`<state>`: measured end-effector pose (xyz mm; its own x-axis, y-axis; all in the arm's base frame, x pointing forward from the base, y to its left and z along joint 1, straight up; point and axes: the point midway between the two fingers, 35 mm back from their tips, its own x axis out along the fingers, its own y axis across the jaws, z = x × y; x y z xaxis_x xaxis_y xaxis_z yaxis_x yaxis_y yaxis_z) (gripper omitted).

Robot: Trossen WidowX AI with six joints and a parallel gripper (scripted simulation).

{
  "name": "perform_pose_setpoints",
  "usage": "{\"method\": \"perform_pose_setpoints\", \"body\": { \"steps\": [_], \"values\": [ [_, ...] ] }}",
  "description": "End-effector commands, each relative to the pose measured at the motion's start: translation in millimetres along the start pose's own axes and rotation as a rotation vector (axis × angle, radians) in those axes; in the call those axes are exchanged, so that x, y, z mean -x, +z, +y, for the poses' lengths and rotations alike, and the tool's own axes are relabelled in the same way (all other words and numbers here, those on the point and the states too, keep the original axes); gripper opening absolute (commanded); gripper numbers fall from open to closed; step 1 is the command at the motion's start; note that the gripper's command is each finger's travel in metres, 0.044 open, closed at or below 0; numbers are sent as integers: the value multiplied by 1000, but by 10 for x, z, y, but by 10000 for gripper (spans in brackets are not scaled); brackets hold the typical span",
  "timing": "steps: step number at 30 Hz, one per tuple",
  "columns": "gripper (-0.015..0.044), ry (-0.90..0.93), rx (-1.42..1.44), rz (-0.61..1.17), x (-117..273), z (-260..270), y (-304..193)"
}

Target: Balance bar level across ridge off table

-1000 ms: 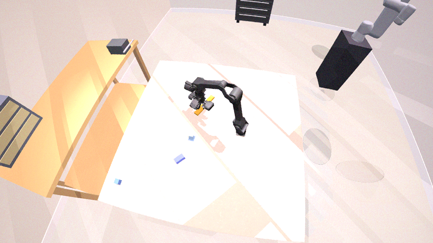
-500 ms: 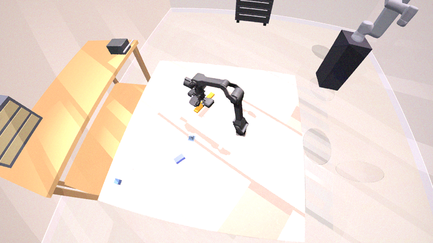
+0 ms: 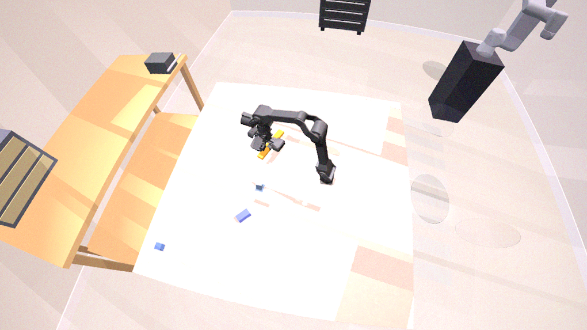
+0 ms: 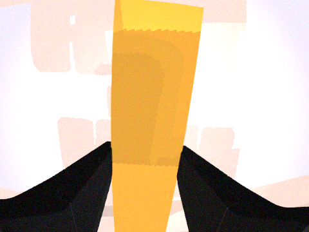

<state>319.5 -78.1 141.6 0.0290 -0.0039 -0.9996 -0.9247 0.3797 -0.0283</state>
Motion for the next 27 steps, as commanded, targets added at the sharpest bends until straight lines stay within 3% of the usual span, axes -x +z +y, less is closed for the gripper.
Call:
{"method": "perform_pose_setpoints", "body": {
  "steps": [1, 27],
  "values": [
    [0, -6, 15, 1, 19, -22, 122],
    [0, -5, 162, -9, 32, 140, 1085]
  ]
}}
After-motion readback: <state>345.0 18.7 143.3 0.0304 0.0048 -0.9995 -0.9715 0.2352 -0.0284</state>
